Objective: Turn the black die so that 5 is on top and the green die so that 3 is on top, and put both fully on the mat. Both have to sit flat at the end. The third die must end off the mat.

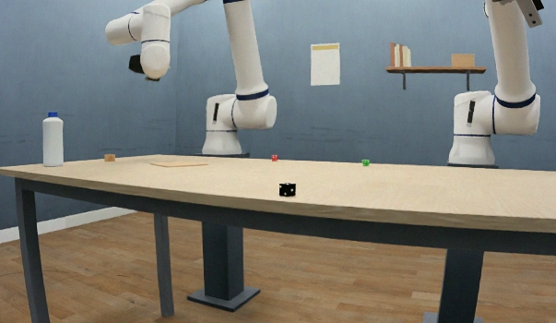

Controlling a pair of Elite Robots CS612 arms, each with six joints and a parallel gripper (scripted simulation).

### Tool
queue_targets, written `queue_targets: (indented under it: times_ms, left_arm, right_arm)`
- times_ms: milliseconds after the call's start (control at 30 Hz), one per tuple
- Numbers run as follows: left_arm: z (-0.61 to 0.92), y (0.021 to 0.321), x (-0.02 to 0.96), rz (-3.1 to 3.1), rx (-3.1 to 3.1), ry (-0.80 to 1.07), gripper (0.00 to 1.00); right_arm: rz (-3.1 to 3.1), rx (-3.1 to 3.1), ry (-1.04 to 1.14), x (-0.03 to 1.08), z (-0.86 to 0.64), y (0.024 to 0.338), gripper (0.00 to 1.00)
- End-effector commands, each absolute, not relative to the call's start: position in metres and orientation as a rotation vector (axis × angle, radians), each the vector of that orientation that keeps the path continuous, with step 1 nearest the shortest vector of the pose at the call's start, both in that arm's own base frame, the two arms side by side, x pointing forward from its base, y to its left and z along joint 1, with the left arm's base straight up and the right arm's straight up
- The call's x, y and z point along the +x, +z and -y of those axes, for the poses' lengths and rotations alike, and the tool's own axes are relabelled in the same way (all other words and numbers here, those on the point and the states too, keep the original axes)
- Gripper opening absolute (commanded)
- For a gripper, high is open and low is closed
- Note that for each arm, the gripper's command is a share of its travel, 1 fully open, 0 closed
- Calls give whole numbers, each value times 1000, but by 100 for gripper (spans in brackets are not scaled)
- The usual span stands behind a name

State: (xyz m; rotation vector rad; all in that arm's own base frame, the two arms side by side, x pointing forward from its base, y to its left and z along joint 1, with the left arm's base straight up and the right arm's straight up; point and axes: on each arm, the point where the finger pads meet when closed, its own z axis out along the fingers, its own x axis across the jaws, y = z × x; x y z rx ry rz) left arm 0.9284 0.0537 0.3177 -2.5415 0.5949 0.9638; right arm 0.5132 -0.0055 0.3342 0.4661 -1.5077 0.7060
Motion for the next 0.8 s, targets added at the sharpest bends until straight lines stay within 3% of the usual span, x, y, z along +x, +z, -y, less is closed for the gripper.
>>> queue_targets:
  times_ms: [0, 767]
  left_arm:
    - [-54, 319, 929, -595, -2542, 961, 100]
    - [-54, 319, 929, -595, -2542, 961, 100]
  right_arm:
    - [1509, 466, 706, 513, 6, 335, 100]
    - [1513, 460, 705, 513, 7, 334, 100]
